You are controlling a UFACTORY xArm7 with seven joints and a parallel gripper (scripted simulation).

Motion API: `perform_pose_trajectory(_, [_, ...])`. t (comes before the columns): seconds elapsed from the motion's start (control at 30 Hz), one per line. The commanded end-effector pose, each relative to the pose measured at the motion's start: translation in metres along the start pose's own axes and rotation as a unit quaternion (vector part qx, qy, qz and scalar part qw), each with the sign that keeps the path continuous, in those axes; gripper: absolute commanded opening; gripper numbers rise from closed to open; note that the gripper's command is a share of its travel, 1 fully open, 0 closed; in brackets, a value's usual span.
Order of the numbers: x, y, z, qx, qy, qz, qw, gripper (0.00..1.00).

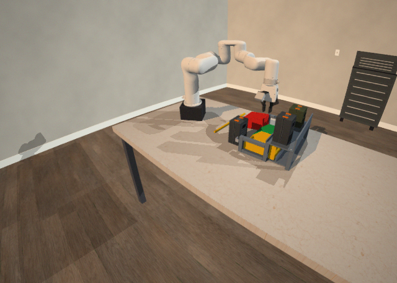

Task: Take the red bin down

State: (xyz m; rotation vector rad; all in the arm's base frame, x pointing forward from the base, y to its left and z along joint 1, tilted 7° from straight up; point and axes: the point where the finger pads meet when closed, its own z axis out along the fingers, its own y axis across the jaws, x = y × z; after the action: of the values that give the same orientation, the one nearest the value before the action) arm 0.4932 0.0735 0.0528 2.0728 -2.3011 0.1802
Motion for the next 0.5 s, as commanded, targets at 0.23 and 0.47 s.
perform_pose_trajectory(0.23, [-0.0003, -0.0009, 0.0064, 0.002, -0.001, 0.000, 1.000, 0.33])
perform_pose_trajectory(0.47, [-0.0003, -0.0009, 0.0084, 0.002, -0.001, 0.000, 1.000, 0.33])
